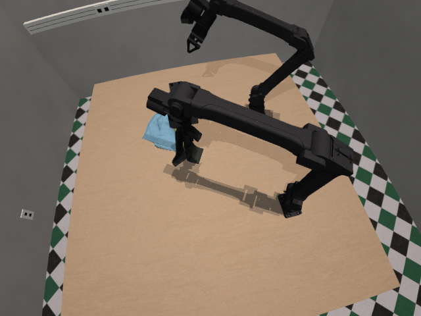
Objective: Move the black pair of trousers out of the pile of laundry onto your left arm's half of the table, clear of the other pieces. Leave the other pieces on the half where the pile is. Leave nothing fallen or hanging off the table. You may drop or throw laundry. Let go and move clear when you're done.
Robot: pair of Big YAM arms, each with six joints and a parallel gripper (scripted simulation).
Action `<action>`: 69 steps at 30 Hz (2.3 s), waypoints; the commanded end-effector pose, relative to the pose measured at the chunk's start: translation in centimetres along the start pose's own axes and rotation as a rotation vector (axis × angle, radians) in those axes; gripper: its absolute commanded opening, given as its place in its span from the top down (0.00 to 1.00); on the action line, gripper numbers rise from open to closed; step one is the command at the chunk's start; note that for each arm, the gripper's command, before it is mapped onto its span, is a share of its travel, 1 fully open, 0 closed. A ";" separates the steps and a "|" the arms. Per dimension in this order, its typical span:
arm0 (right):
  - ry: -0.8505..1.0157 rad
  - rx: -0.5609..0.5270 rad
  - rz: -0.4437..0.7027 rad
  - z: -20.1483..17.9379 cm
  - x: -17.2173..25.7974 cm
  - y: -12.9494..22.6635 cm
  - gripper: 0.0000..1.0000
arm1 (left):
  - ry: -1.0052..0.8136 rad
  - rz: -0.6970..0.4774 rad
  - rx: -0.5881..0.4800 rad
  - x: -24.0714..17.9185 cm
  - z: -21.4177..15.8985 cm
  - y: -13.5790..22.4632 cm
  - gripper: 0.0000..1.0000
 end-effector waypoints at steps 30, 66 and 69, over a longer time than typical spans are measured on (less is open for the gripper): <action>0.005 -0.072 0.008 2.6 0.5 2.7 0.08 | 0.024 0.074 -0.046 0.3 -0.3 3.7 1.00; 0.005 -0.072 0.008 2.6 0.5 2.7 0.08 | 0.335 0.272 -0.053 2.2 -11.8 11.0 1.00; 0.005 -0.072 0.008 2.6 0.5 2.7 0.08 | 0.367 0.292 -0.054 2.2 -13.0 11.6 1.00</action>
Point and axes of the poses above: on each arm, the point where the finger pads meet when closed, its own y axis back along the fingers, its own x axis across the jaws, z = x × y, the point moved 1 cm from there along y, back along the fingers, and after that the axes turned 3 degrees about y, right-handed, at the moved point
